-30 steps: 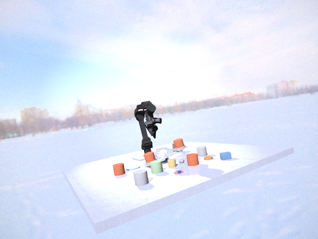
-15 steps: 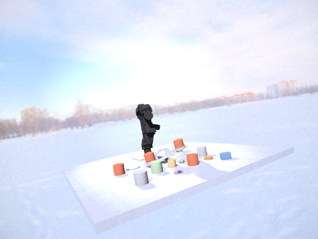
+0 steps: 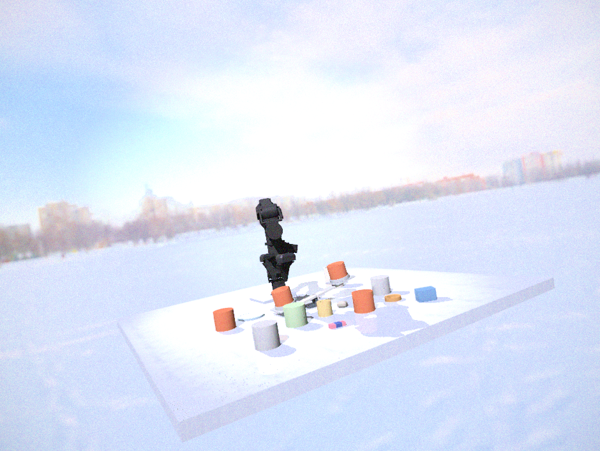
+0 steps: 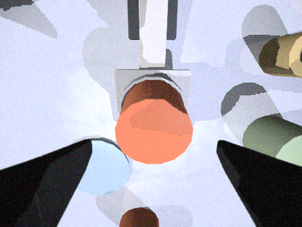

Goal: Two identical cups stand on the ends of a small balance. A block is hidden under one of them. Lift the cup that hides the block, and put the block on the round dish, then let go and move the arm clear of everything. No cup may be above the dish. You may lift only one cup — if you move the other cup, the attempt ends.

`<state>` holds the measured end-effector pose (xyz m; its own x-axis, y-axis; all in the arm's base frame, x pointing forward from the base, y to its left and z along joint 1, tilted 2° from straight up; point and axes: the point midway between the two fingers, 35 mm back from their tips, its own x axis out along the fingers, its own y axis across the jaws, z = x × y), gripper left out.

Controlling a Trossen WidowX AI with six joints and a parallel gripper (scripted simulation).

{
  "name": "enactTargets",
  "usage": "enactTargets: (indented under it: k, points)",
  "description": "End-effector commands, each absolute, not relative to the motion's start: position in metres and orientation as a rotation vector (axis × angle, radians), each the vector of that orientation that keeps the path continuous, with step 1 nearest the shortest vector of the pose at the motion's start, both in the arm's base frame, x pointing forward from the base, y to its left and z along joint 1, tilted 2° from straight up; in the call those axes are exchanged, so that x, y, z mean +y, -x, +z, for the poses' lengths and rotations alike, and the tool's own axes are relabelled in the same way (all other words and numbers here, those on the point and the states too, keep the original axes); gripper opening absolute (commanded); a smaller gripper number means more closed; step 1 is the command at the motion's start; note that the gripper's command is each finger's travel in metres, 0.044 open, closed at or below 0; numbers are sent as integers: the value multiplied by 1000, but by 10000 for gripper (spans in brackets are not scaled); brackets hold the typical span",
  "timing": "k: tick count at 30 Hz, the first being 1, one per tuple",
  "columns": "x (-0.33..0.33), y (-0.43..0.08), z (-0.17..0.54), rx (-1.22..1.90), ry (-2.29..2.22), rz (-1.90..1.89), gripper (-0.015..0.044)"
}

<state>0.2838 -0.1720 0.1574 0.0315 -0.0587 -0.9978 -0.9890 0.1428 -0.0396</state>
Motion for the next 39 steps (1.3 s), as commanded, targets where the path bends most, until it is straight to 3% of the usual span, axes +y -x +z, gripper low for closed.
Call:
enactTargets:
  k: [1,39]
  points:
    - [-173,-285,146,1281,1162,1060,440]
    - [-176,-287,89,1281,1162,1060,440]
